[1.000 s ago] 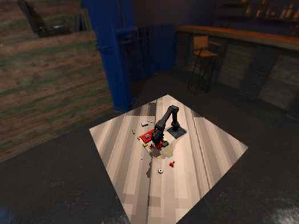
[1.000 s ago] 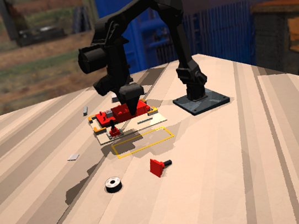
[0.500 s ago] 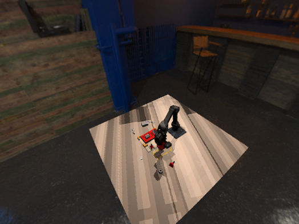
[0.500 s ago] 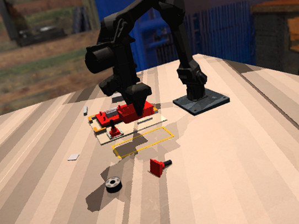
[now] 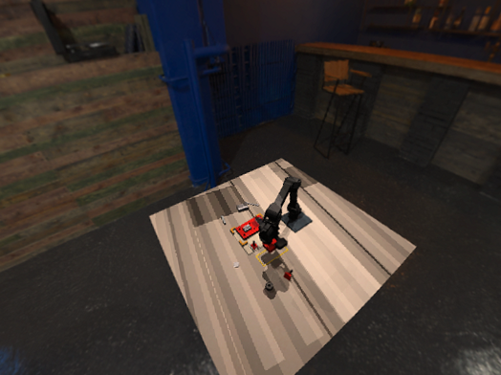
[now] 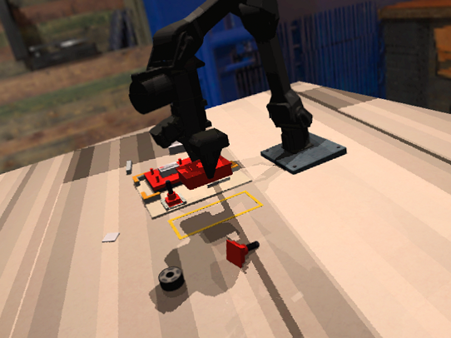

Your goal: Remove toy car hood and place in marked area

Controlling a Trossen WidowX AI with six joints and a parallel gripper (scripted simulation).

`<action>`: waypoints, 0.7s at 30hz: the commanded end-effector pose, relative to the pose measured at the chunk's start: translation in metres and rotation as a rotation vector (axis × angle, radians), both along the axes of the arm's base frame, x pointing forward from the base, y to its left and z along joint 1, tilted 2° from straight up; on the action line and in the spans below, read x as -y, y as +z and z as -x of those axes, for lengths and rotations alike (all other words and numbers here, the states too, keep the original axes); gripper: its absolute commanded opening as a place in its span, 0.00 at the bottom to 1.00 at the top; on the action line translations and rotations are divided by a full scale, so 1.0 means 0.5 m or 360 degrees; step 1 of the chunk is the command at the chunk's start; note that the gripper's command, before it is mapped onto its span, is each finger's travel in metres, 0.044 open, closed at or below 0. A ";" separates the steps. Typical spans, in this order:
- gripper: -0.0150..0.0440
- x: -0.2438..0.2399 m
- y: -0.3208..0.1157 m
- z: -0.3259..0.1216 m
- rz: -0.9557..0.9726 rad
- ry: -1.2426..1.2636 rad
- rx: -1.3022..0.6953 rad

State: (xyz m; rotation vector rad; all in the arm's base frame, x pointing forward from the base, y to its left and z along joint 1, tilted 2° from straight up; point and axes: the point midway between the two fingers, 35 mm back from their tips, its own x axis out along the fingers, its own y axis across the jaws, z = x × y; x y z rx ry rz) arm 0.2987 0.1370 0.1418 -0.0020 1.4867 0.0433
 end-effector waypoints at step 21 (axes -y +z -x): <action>0.25 0.001 -0.032 -0.002 0.0010 -0.0010 -0.0009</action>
